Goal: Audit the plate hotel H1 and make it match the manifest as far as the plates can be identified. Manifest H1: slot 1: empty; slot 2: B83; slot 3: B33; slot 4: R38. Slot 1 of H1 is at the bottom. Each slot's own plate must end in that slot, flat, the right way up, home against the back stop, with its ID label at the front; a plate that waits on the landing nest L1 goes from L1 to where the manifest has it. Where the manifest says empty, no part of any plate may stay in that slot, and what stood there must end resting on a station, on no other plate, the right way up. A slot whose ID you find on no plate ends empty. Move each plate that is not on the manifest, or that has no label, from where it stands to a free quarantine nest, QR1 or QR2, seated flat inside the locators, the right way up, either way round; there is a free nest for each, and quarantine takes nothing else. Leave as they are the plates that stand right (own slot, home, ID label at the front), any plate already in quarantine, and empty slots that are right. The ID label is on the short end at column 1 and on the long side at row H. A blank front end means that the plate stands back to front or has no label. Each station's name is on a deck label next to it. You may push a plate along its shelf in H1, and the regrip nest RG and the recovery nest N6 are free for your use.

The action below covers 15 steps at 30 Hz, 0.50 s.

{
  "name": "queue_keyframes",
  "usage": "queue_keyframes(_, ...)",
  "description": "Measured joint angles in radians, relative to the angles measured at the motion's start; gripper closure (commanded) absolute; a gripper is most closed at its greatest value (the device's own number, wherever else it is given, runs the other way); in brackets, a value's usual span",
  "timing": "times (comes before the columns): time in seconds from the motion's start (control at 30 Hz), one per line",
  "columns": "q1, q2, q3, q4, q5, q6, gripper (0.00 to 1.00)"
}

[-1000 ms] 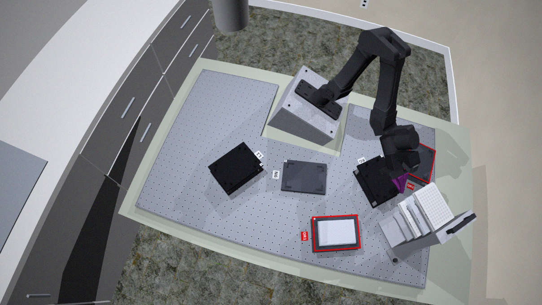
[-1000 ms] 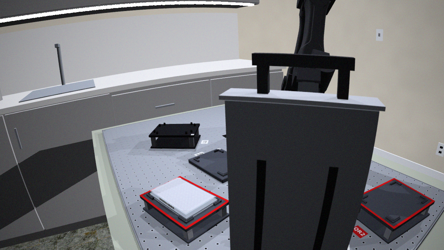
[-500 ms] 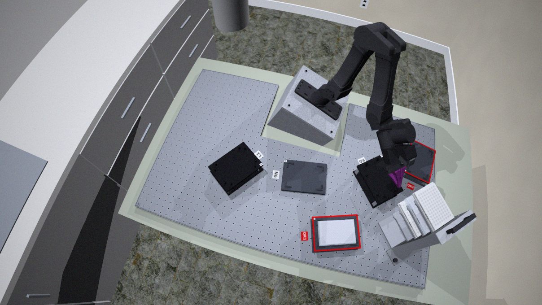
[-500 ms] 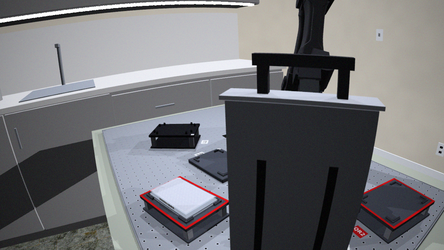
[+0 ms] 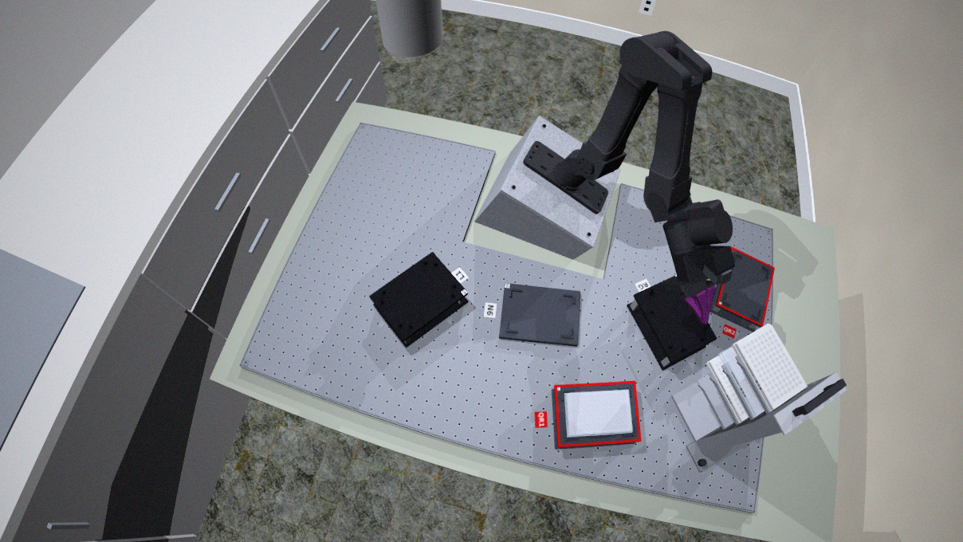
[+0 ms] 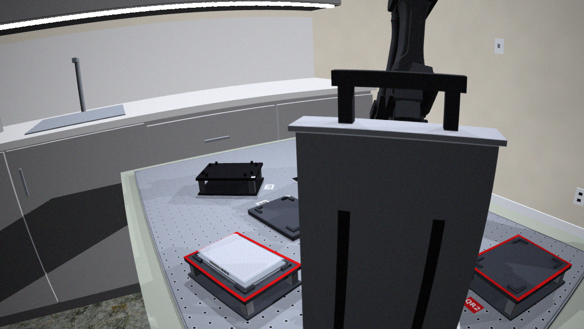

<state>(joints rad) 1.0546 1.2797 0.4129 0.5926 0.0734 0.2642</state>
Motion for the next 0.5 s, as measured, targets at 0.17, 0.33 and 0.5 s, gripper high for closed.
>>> queue_keyframes(0.17, 0.008, -0.032, -0.032, -0.006, 0.008, 0.002, 1.0)
queue_keyframes(0.33, 0.014, -0.064, -0.058, -0.011, 0.014, 0.003, 1.0)
queue_keyframes(0.5, 0.022, -0.092, -0.075, -0.016, 0.021, 0.005, 1.0)
